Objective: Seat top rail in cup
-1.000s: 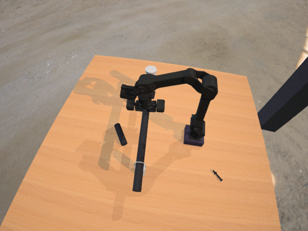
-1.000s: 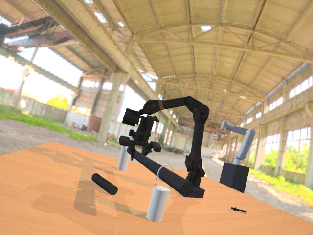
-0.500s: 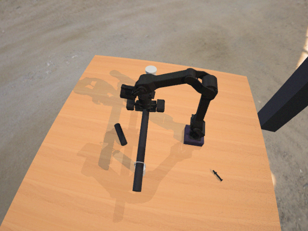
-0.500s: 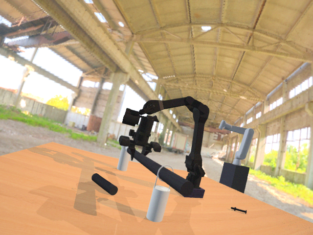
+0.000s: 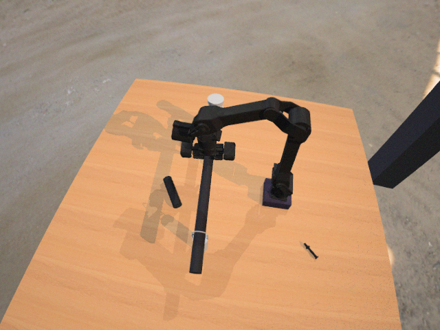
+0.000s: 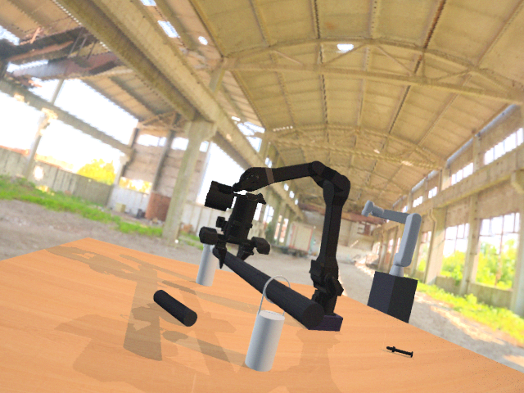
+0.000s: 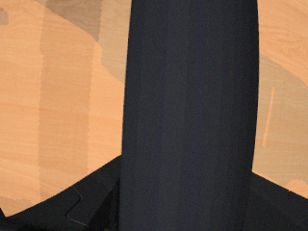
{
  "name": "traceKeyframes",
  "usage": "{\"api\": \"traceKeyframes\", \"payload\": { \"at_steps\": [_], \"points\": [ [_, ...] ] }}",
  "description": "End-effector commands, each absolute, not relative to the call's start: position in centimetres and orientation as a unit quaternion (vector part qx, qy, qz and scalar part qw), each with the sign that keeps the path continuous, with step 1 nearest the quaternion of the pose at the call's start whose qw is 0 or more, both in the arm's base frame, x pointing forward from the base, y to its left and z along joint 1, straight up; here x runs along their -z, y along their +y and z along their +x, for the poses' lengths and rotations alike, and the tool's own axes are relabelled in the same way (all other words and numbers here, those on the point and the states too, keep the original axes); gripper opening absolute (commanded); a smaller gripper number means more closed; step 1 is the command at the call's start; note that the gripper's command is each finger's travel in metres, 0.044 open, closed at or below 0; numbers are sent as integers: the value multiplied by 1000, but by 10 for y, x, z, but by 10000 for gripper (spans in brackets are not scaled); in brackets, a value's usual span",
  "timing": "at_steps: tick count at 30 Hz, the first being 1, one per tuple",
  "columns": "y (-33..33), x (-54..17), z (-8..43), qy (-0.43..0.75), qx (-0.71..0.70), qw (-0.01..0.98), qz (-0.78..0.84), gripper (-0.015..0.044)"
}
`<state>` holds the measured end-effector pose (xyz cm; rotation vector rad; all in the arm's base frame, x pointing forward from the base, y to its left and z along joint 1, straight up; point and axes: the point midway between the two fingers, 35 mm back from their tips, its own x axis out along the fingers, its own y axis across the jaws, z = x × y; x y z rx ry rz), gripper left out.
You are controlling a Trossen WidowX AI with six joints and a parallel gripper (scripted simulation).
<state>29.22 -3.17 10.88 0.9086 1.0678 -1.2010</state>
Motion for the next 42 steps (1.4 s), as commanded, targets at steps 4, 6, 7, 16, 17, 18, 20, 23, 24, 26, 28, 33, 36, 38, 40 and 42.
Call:
{"api": "traceKeyframes", "payload": {
  "at_steps": [4, 6, 7, 16, 17, 18, 20, 23, 24, 26, 28, 33, 36, 38, 40, 42],
  "points": [
    [-32, -109, 292, 461, 519, 603, 392, 0],
    [-32, -109, 292, 461, 519, 603, 392, 0],
    [-32, -109, 292, 461, 519, 603, 392, 0],
    [-33, -110, 292, 460, 520, 604, 392, 0],
    [-33, -110, 292, 460, 520, 604, 392, 0],
    [-33, -110, 292, 460, 520, 604, 391, 0],
    [-33, -110, 292, 459, 520, 604, 391, 0],
    [-33, -111, 292, 459, 520, 605, 391, 0],
    [-33, -111, 292, 459, 521, 605, 391, 0],
    [-34, -111, 292, 458, 521, 605, 391, 0],
    [-34, -112, 292, 458, 521, 605, 390, 0],
    [-35, -112, 292, 458, 521, 605, 390, 0],
    [-35, -113, 292, 458, 521, 606, 390, 0],
    [-35, -113, 293, 458, 521, 606, 390, 0],
    [-36, -113, 293, 458, 521, 606, 390, 0],
    [-36, -113, 293, 457, 521, 606, 390, 0]
  ]
}}
